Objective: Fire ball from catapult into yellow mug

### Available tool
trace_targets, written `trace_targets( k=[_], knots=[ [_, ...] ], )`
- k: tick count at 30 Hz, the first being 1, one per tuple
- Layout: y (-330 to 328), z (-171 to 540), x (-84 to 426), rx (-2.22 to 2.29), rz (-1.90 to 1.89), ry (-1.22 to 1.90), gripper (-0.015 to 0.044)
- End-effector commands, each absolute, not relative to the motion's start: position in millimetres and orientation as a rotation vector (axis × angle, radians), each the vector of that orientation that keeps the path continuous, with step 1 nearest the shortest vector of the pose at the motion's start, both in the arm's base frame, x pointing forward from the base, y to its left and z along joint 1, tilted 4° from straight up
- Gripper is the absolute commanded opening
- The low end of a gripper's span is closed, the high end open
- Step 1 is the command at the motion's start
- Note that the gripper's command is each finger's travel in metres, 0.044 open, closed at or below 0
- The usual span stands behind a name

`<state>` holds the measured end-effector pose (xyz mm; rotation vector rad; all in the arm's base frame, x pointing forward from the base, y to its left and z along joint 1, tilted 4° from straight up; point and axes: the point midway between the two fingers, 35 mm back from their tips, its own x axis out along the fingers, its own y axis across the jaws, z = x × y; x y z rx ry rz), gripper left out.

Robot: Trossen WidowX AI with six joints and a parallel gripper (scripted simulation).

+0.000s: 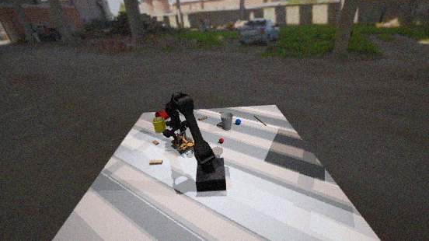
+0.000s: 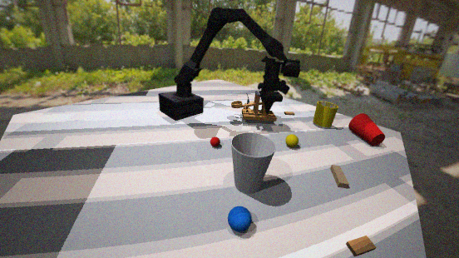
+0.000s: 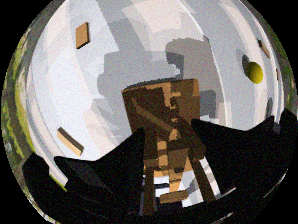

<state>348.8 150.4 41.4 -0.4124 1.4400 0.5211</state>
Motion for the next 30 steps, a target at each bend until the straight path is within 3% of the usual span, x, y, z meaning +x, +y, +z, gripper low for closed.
trace_targets(
  k=[1,17,30],
  knots=[
    [150.9,36.8,349.2,-0.411,0.519,1.438,0.0],
    [151.8,23.7,349.2,-0.413,0.522,1.44,0.0],
    [151.8,23.7,349.2,-0.413,0.522,1.44,0.0341]
  ],
)
